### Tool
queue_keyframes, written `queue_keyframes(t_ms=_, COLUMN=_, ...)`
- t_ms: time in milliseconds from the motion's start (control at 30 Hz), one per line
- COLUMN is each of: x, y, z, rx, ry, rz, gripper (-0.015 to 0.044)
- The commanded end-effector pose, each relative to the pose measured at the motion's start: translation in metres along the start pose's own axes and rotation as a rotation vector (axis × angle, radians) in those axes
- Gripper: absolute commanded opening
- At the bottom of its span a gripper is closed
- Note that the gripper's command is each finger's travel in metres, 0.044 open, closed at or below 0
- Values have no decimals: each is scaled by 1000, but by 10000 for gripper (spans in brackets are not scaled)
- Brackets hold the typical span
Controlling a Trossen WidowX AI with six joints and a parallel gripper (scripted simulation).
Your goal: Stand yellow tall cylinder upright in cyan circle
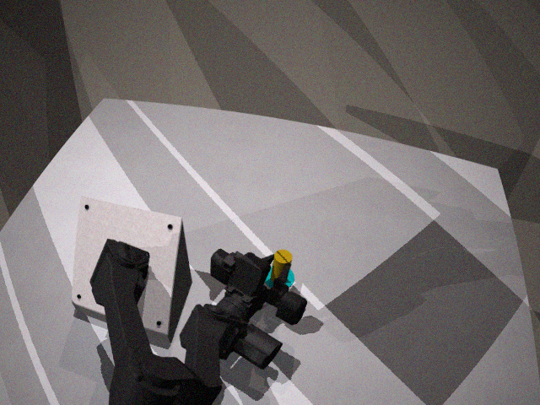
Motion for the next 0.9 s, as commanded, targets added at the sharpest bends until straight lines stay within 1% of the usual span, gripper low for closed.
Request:
queue_keyframes(t_ms=0, x=0, y=0, z=0, rx=-6, ry=-7, rz=1, gripper=210)
queue_keyframes(t_ms=233, x=0, y=0, z=0, rx=-6, ry=-7, rz=1, gripper=394)
queue_keyframes(t_ms=433, x=0, y=0, z=3, rx=-6, ry=-6, rz=2, gripper=400)
queue_keyframes(t_ms=867, x=-8, y=3, z=67, rx=-15, ry=-9, rz=0, gripper=400)
Point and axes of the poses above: the point midway between the two fingers, 35 mm back from their tips, its own x axis out along the fingers, its own y axis across the jaws, z = x × y, the point moved 9 cm from there along -x, back along the fingers, and after that the axes turned 5 degrees about x, right-handed, at the moved point
